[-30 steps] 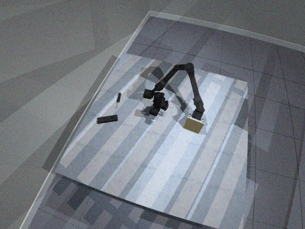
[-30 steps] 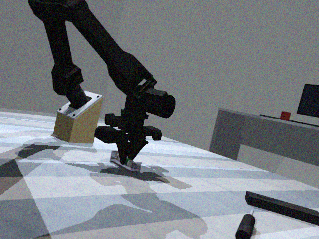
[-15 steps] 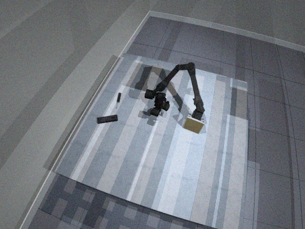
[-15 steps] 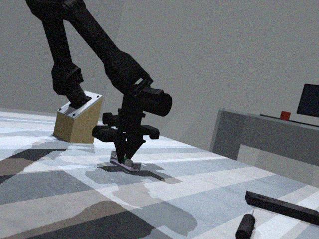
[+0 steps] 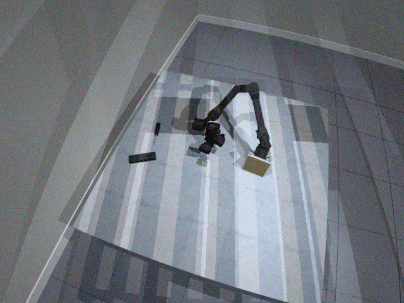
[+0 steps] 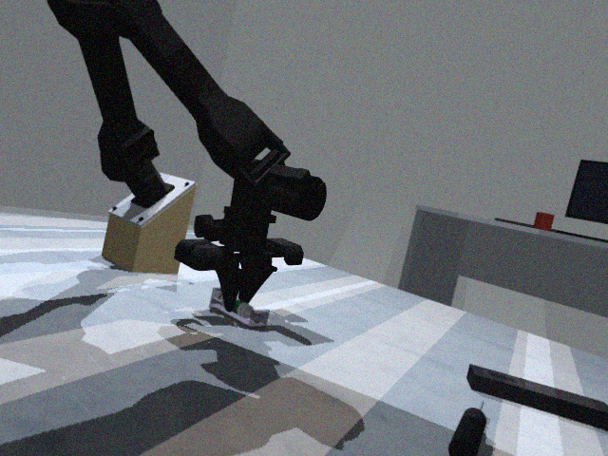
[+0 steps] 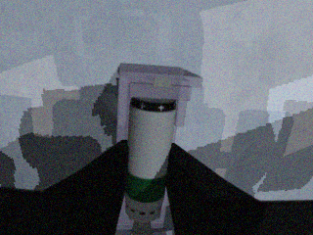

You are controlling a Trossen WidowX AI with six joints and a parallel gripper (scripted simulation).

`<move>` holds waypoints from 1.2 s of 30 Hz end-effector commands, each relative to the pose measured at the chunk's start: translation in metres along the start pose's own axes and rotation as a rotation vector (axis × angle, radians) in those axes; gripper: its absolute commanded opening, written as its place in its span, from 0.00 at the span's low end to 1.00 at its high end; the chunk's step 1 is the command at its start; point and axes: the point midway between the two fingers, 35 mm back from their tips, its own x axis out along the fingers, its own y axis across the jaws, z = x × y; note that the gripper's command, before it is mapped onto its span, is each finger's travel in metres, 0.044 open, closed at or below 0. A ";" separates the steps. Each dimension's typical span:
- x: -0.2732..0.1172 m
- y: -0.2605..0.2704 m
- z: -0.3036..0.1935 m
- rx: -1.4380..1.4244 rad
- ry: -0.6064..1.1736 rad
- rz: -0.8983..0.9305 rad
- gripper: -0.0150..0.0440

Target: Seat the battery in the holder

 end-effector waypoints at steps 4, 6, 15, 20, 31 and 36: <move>0.001 0.000 0.001 -0.007 0.000 0.000 0.40; 0.001 0.000 0.001 -0.007 0.000 0.000 0.49; -0.010 -0.001 0.001 -0.003 0.000 0.000 0.53; -0.014 -0.002 0.001 -0.001 0.000 0.000 0.53; -0.087 -0.010 0.005 -0.001 0.000 -0.003 1.00; -0.087 -0.010 0.004 -0.001 0.000 -0.003 1.00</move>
